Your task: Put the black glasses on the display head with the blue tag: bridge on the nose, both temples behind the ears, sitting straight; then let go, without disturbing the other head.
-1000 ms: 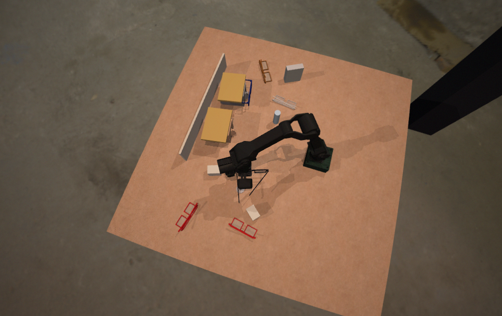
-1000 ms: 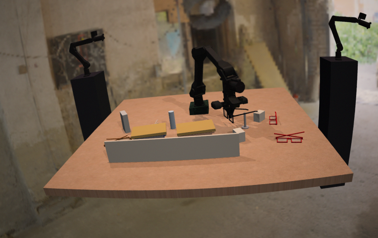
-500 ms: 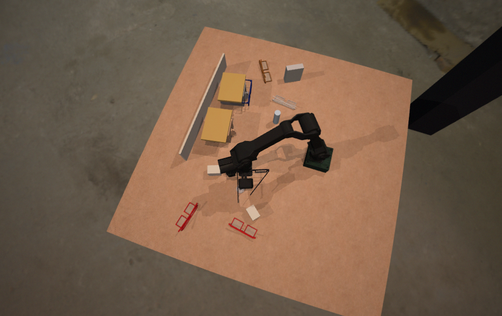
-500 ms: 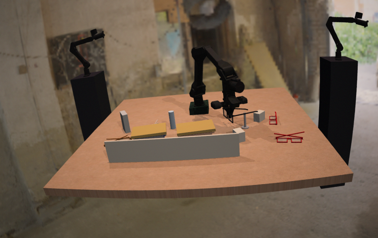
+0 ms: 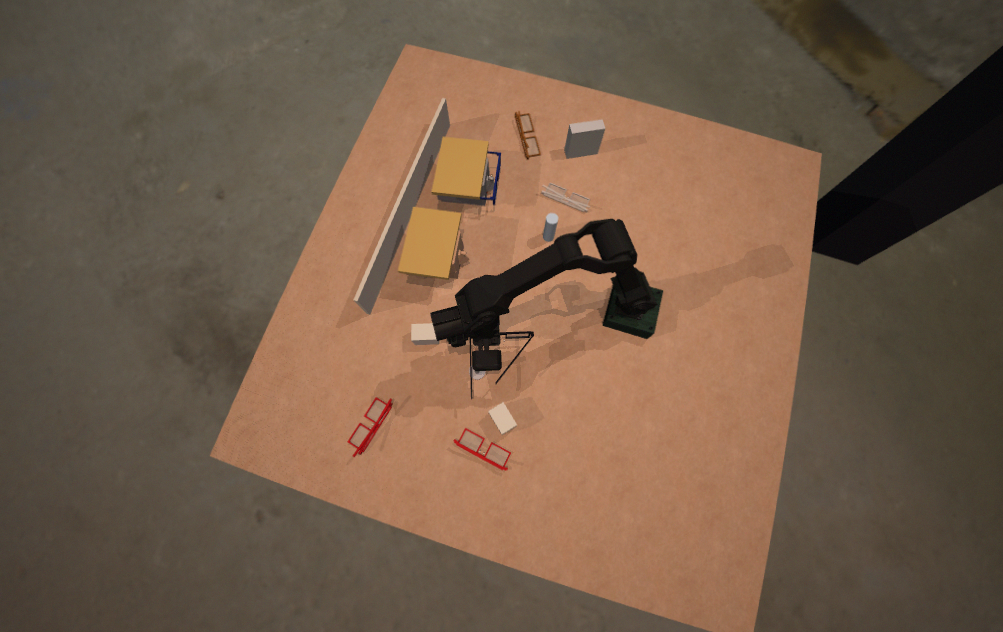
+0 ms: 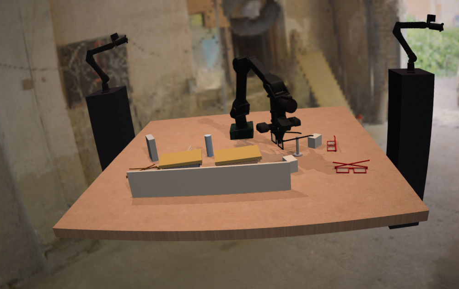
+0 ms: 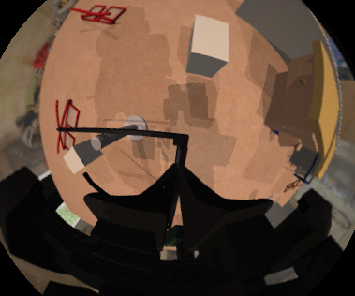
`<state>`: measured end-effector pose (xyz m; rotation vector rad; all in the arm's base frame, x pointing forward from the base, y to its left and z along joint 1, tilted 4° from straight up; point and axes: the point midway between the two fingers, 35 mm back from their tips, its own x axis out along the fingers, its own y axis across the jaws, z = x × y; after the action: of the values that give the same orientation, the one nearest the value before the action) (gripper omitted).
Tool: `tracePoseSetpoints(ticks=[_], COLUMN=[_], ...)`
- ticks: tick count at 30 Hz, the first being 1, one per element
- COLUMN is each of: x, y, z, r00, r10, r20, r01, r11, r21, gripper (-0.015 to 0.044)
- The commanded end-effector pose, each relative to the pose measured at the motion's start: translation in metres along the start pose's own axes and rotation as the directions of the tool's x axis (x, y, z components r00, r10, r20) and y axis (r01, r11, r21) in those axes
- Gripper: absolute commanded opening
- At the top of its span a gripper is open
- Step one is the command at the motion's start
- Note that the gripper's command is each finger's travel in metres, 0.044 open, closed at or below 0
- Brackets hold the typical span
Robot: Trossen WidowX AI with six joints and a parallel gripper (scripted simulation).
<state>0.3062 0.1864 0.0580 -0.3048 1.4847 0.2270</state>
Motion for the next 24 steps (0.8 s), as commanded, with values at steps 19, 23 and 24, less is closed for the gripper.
tracePoseSetpoints(ticks=[19,23,24], x=[-0.057,-0.06,-0.06], y=[0.0,0.0,0.001], z=[0.01,0.01,0.01], r00=[1.0,1.0,1.0], r10=[-0.003,-0.003,-0.003], r20=[0.0,0.0,0.0], r01=[0.003,0.003,0.003], r11=[1.0,1.0,1.0], r21=[-0.005,-0.017,-0.03], gripper=[0.0,0.0,0.0])
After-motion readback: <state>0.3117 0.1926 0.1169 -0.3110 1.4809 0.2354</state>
